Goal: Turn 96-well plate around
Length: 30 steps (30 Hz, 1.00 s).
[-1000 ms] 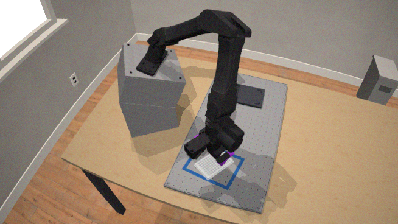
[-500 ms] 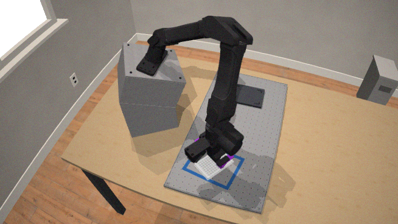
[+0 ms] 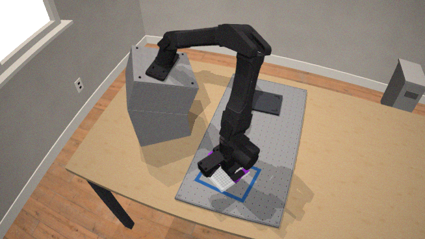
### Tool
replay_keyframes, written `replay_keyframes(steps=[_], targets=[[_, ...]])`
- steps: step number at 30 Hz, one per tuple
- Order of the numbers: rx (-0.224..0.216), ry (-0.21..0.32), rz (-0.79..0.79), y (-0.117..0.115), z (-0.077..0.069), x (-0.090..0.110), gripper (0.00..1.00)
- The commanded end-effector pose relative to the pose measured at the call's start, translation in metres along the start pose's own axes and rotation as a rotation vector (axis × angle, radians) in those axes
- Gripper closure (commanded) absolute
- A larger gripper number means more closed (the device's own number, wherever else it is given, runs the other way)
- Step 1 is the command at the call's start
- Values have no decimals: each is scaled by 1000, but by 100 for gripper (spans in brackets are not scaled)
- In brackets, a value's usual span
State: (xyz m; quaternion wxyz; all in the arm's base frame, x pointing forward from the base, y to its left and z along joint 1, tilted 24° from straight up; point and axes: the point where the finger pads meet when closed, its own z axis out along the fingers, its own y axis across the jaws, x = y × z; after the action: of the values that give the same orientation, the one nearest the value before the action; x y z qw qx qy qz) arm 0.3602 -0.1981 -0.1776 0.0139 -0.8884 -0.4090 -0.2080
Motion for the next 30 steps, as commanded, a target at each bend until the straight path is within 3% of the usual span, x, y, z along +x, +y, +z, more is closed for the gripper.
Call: replay_keyframes(steps=[1, 5, 18, 19, 30], targets=[[-22, -5, 5, 7, 0, -1, 0], [-22, -5, 5, 7, 6, -1, 0], [-22, -5, 5, 7, 7, -1, 0], [-22, -5, 5, 7, 7, -1, 100], [-22, -5, 5, 7, 7, -1, 100]])
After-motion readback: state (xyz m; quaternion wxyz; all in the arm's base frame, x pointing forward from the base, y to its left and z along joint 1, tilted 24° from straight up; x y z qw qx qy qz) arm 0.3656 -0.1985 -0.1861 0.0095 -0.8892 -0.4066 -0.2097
